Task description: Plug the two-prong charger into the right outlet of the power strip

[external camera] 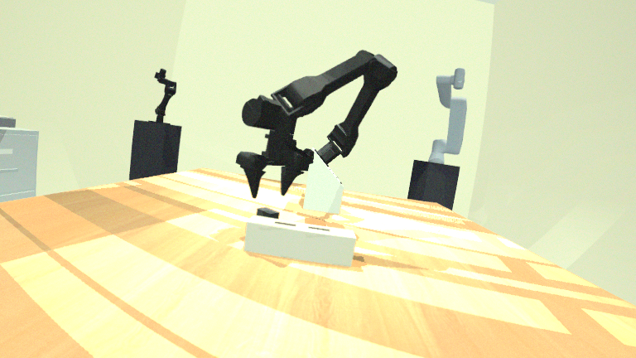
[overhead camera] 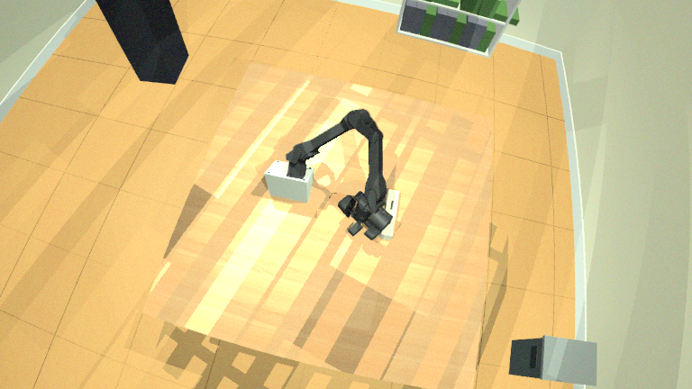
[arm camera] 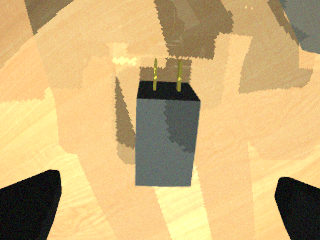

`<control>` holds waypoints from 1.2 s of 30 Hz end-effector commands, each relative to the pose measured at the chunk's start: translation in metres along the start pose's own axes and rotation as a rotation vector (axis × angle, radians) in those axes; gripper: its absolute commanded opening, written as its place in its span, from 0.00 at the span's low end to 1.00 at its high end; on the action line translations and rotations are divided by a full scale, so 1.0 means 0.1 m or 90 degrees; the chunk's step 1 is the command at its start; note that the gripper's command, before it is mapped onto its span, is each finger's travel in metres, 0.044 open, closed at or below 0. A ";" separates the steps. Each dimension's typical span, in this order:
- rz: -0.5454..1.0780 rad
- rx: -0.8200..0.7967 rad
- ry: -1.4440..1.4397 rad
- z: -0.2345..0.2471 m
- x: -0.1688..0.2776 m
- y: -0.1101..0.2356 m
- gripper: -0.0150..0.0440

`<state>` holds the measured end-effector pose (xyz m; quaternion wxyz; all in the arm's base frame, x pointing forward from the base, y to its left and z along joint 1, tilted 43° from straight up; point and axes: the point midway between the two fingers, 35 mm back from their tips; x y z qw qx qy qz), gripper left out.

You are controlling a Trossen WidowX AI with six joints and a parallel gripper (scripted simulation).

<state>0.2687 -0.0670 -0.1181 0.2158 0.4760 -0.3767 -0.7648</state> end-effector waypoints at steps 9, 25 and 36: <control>-0.006 -0.003 0.006 0.01 -0.01 -0.18 1.00; -0.006 -0.003 0.006 0.00 -0.03 -0.43 1.00; -0.007 -0.004 0.006 0.01 -0.04 -0.61 1.00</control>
Point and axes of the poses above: the point midway between the two fingers, 35 mm back from their tips, its own y axis back along the fingers, its own z axis across the jaws, x = y × z, and after that the axes turned 13 degrees about y, right-handed
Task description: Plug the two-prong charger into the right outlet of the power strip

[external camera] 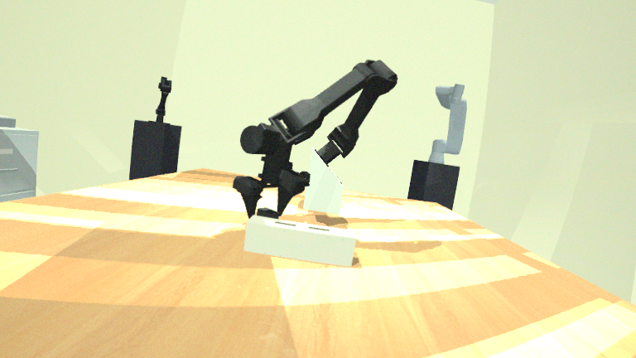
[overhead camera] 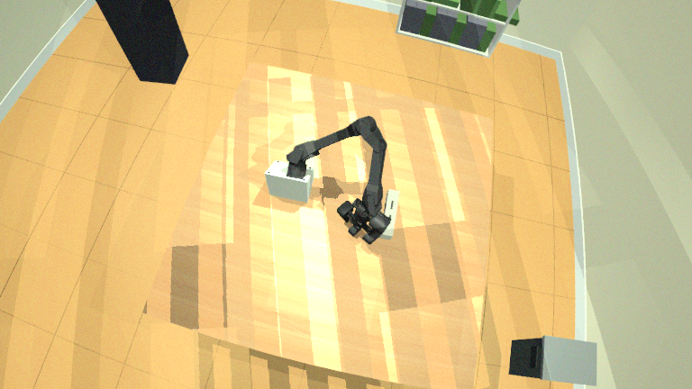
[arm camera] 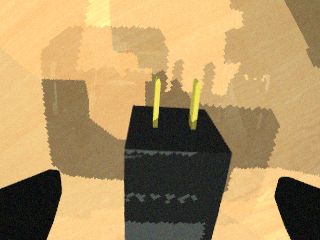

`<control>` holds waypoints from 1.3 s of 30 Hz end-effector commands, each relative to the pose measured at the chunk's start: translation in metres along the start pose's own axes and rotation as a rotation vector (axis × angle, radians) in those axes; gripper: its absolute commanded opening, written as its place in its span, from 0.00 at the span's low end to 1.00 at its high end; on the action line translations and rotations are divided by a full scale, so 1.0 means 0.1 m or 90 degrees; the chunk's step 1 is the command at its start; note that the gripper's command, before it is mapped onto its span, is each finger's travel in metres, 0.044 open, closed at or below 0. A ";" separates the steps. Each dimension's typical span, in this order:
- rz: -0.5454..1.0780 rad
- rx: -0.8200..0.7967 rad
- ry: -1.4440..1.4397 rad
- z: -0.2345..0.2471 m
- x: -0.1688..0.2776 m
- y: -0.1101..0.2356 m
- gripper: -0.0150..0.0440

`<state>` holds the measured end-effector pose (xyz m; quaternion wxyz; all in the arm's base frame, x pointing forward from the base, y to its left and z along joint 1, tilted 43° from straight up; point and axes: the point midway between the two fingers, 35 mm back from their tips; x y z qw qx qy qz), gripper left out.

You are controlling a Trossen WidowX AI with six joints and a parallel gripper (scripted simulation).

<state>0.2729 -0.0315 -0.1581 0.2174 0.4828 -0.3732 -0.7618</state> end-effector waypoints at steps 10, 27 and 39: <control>0.000 -0.002 0.000 0.01 -0.01 -0.09 0.82; 0.000 -0.002 0.000 0.01 0.00 -0.04 0.26; -0.002 -0.002 -0.004 0.05 0.04 0.46 0.25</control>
Point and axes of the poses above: the point midway between the two fingers, 35 mm back from their tips, its own y axis back along the fingers, its own z axis across the jaws, x = y × z, and after that the axes turned 13 degrees about y, right-handed
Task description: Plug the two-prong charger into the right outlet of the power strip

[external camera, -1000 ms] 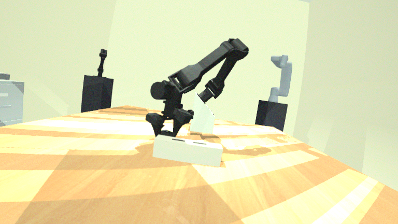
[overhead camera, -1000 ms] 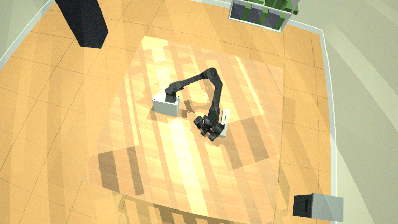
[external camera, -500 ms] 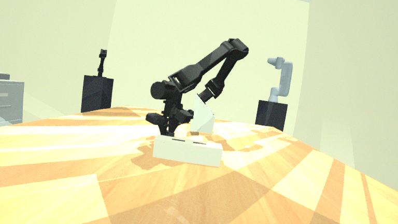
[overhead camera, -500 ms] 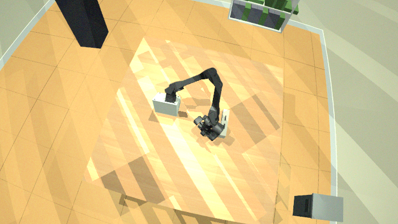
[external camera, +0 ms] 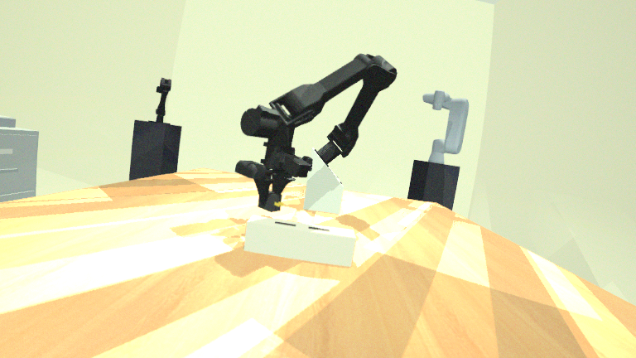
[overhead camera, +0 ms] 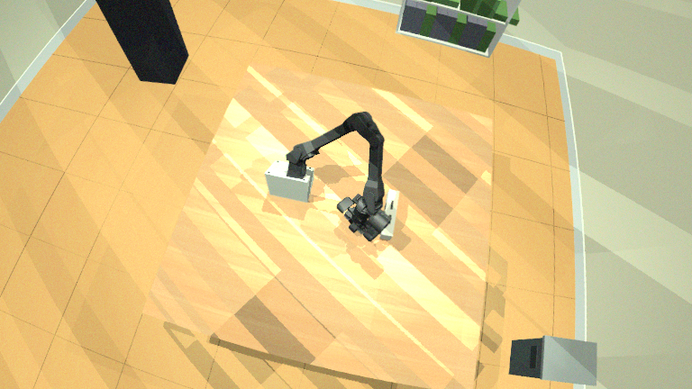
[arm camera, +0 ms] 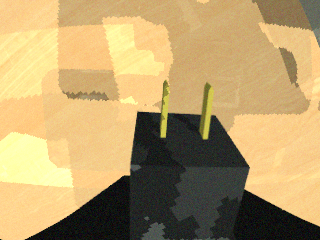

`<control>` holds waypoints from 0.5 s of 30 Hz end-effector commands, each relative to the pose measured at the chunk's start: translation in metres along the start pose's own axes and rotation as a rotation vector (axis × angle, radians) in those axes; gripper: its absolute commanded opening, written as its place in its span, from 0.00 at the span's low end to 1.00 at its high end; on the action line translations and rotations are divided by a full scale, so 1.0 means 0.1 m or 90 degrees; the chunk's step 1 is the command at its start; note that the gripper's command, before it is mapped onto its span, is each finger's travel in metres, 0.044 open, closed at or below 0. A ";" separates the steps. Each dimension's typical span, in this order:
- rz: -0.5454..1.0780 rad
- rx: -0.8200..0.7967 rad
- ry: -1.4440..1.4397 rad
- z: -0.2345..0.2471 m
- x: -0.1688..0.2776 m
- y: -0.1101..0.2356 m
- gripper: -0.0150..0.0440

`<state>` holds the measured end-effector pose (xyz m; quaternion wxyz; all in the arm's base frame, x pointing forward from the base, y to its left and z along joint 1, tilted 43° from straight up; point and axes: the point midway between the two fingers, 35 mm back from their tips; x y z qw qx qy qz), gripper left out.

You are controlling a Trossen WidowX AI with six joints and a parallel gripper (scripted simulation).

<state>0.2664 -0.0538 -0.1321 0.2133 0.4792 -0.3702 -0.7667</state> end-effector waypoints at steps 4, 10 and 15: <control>0.003 0.001 -0.004 0.00 0.00 0.11 0.25; 0.001 -0.001 -0.045 0.00 -0.04 0.08 0.25; 0.000 -0.002 -0.084 0.01 -0.08 0.05 0.25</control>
Point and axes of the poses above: the point midway between the two fingers, 35 mm back from their tips, its own y axis back along the fingers, its own z axis across the jaws, x = y × z, and after that the axes turned 13 degrees about y, right-handed
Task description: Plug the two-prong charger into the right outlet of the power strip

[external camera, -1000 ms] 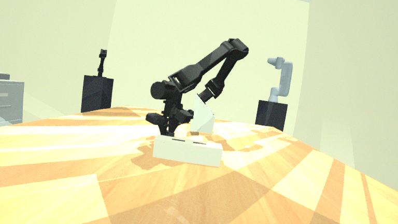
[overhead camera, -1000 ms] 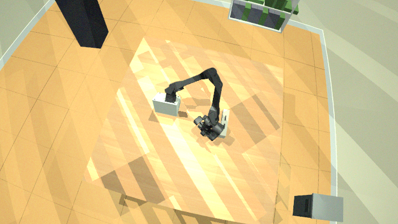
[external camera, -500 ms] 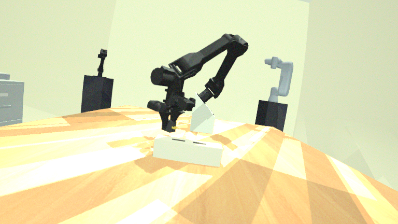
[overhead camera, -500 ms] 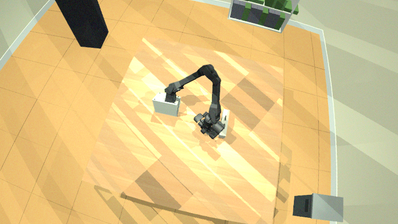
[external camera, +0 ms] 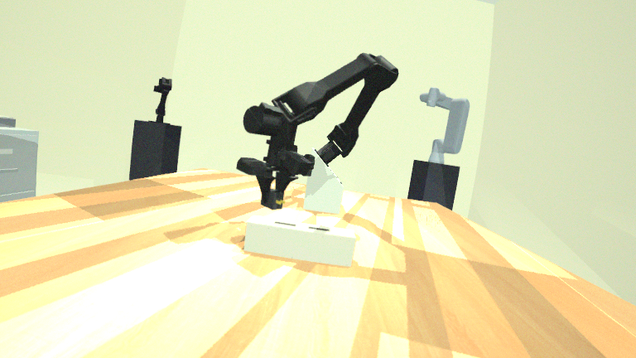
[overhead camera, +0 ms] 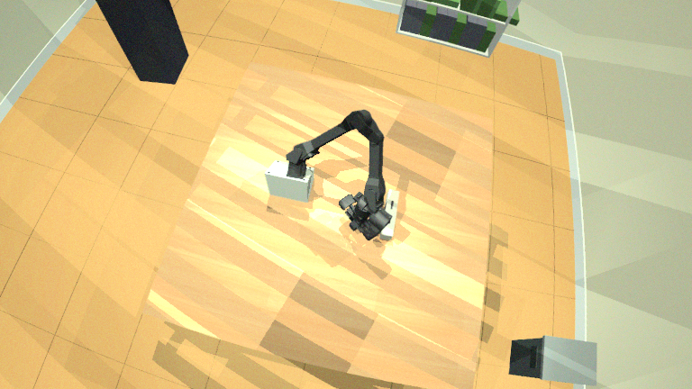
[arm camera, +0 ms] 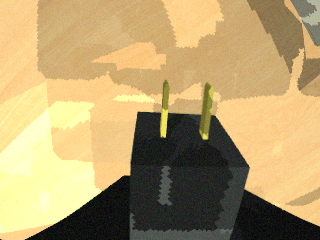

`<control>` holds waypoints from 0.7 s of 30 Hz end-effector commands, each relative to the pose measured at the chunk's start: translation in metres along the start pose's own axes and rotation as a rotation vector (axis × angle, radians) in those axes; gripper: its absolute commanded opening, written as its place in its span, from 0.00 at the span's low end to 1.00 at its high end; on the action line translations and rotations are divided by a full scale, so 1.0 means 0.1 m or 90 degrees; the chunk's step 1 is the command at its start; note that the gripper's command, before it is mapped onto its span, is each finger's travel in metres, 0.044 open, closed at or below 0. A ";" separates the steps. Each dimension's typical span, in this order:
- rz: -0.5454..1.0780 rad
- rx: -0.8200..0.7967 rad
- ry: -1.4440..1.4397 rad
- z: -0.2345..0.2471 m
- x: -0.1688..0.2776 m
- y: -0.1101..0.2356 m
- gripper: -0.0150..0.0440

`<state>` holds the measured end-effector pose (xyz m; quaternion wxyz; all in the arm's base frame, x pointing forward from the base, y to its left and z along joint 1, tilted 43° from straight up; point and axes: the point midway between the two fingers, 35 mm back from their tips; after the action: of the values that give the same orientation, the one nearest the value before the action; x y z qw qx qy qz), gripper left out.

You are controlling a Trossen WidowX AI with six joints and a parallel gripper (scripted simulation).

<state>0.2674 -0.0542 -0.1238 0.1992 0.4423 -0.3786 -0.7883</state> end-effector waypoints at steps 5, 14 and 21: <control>-0.005 -0.001 -0.064 0.01 -0.07 -0.04 0.25; -0.007 -0.006 -0.133 0.03 -0.14 -0.09 0.25; -0.009 -0.009 -0.186 0.05 -0.19 -0.13 0.25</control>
<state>0.2725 -0.0350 -0.1228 0.1505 0.3402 -0.3936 -0.8406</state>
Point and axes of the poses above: the point midway between the two fingers, 35 mm back from their tips, its own y axis back along the fingers, its own z axis across the jaws, x = y × z, and after that the axes turned 13 degrees about y, right-handed
